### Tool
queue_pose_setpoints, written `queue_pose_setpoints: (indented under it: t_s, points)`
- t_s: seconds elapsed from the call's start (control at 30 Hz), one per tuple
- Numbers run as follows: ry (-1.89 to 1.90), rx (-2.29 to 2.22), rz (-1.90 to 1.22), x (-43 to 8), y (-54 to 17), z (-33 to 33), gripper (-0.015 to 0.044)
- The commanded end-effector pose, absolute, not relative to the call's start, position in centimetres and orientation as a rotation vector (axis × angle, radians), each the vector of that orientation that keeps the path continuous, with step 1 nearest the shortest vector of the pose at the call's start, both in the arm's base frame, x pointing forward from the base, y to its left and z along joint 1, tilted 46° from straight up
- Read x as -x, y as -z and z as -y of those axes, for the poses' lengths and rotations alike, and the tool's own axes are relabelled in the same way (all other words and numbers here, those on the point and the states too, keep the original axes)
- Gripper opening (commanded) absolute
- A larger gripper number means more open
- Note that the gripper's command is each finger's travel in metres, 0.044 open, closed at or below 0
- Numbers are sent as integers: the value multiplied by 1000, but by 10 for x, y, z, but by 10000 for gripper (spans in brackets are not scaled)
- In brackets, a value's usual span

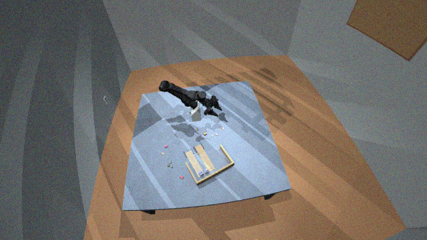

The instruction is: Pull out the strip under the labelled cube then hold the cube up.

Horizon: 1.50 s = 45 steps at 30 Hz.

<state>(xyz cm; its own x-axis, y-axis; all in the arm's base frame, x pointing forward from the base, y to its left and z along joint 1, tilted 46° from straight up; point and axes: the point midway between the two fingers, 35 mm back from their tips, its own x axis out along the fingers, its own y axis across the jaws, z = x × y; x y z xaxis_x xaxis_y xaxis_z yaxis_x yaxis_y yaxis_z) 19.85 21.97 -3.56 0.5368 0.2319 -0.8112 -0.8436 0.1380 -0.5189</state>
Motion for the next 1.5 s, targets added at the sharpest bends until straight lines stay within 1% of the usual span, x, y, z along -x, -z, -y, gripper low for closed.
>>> queue_pose_setpoints:
  t_s: [0.0, 0.13, 0.27, 0.7, 0.77, 0.93, 1.2, 1.47]
  points:
    - [-541, 1072, -645, -245, 12, -187, 400]
    - [-176, 929, -627, -286, -18, -138, 400]
    - [126, 801, -592, -307, -45, -90, 400]
    - [141, 794, -590, -308, -46, -88, 400]
    - [149, 806, -612, -313, -45, -86, 348]
    - [202, 878, -786, -349, -41, -72, 216]
    - [256, 955, -1101, -396, -38, -27, 6]
    - [283, 970, -1407, -422, -43, 30, 0]
